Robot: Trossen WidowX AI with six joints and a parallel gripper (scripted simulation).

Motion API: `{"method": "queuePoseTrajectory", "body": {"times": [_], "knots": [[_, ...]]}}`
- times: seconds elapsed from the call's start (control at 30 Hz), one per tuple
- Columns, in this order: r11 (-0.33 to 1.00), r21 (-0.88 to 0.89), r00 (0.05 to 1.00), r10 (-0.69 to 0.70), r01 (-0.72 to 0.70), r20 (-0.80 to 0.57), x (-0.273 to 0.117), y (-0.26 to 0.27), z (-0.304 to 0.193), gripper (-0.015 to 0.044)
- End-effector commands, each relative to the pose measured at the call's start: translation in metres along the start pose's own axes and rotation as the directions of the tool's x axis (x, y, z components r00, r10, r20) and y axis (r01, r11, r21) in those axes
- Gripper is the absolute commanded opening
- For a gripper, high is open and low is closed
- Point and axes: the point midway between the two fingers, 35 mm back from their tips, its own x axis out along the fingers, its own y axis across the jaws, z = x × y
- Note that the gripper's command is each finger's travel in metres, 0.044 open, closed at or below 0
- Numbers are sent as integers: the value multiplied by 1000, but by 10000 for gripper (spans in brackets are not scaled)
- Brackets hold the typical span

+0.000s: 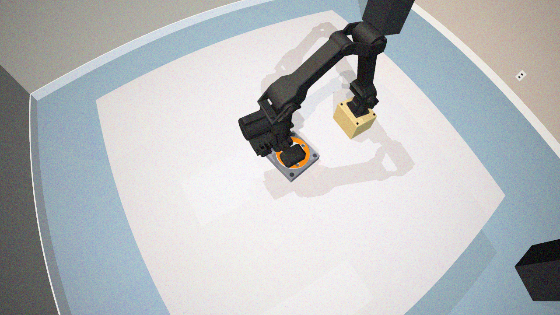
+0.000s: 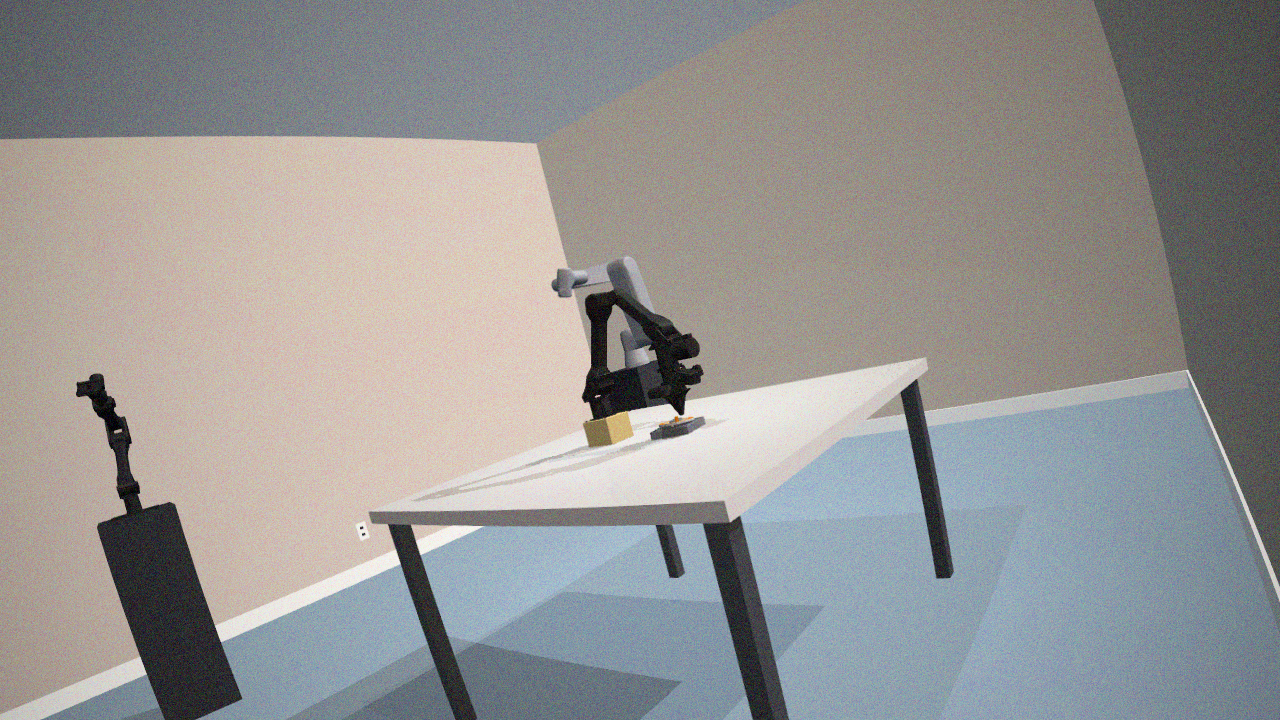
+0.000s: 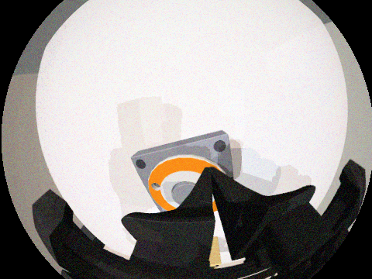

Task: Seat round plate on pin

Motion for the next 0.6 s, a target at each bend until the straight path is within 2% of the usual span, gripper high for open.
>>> {"method": "queuePoseTrajectory", "body": {"times": [0.0, 0.57], "knots": [[1000, 4, 1000, -6, 6, 3, 8, 0, 0, 0], [1000, 4, 1000, -7, 7, 1, 8, -18, -16, 0]]}}
